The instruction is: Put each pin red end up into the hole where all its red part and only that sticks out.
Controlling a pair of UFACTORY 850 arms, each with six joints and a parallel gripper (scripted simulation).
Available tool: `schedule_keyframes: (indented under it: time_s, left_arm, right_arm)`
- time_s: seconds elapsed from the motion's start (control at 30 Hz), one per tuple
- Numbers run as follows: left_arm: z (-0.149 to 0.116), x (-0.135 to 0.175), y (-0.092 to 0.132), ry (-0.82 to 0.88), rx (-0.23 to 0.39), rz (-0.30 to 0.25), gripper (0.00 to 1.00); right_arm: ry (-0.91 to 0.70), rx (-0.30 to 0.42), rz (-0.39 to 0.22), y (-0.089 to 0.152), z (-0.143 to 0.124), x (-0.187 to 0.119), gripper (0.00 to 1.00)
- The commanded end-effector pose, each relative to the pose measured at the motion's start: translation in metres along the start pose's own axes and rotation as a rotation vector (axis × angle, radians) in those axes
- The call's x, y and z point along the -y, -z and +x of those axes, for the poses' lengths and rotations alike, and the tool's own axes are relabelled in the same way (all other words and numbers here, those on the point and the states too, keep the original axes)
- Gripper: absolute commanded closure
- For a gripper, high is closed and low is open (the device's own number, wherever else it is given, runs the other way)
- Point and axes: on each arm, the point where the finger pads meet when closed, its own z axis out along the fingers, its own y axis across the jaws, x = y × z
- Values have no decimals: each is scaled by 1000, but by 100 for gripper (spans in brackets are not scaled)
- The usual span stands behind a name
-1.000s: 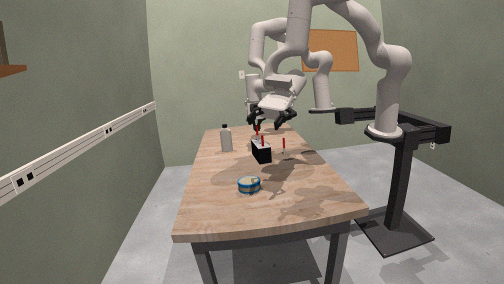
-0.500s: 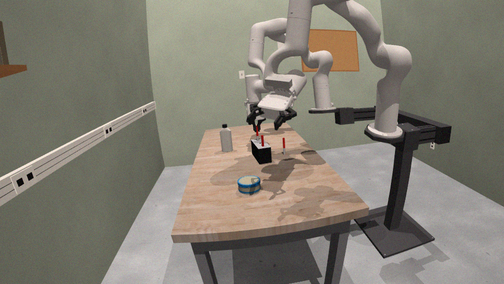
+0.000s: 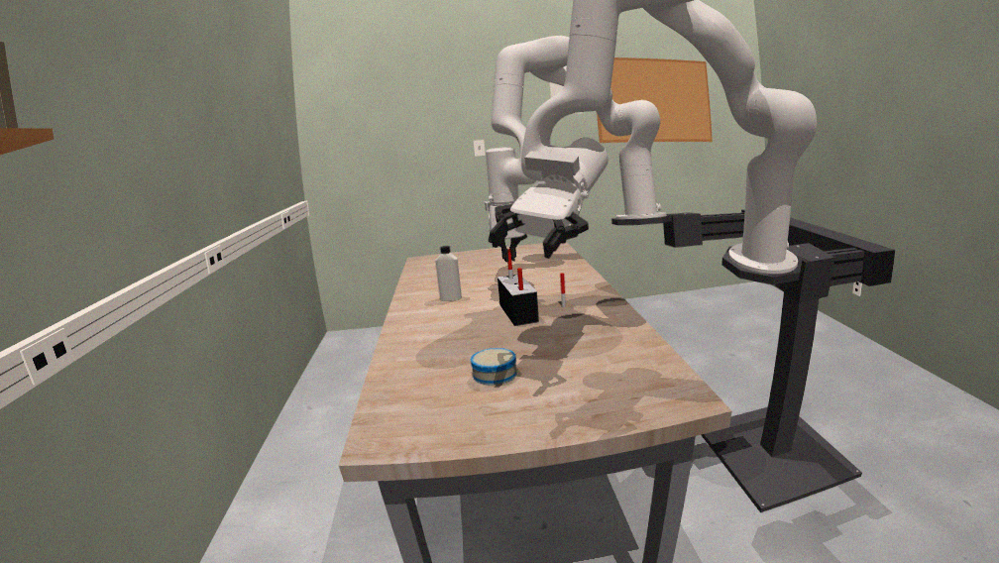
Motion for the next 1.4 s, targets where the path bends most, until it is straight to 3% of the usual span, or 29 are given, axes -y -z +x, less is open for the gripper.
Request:
schedule_keyframes:
  time_s: [0.0,1.37]
  left_arm:
    - [1,-1,0,1,-2,-1,0]
    - [1,-1,0,1,-2,-1,0]
  right_arm:
    - [0,1,3,1,-1,1,100]
    - [-1,1,3,-7,0,0,100]
